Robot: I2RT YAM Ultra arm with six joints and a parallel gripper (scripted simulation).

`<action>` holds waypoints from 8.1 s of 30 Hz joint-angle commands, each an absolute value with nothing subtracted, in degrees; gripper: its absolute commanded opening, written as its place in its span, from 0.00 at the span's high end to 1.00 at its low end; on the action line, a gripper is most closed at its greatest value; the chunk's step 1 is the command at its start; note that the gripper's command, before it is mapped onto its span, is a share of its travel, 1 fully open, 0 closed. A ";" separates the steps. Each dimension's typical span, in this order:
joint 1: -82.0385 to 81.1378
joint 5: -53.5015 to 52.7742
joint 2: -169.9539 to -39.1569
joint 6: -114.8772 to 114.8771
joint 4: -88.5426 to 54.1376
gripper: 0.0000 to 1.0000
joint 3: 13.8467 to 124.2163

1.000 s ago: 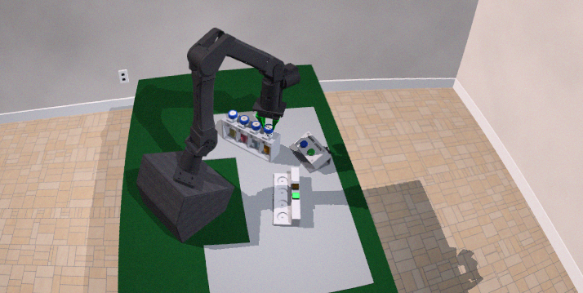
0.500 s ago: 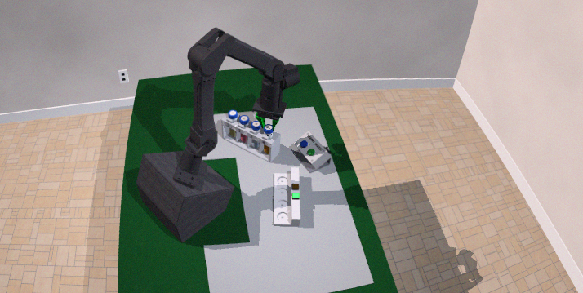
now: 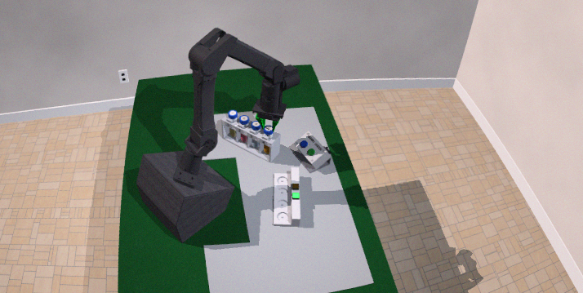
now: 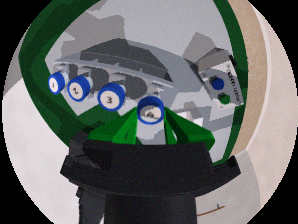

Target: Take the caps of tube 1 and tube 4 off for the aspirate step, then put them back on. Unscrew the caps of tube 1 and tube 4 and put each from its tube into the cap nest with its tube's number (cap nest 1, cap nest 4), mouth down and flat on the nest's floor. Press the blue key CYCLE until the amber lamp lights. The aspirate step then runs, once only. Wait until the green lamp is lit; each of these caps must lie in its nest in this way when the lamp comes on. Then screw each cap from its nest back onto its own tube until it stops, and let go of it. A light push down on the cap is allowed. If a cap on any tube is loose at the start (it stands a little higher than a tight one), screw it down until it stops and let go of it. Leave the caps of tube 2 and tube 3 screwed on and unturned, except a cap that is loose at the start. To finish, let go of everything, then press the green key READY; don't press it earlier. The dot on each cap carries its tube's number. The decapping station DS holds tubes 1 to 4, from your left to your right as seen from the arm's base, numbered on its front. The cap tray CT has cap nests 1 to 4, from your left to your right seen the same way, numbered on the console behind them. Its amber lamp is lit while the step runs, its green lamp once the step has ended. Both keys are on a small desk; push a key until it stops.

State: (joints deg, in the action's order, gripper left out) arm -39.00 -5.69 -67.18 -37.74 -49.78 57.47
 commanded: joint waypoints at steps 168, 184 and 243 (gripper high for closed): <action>-39.26 -5.56 -67.84 -7.21 -46.86 1.00 56.09; -39.27 -5.55 -67.91 19.54 -46.72 1.00 56.01; -39.20 -5.59 -67.72 -22.54 -46.93 1.00 56.04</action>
State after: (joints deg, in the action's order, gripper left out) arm -39.27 -5.56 -68.20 -22.48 -46.81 55.79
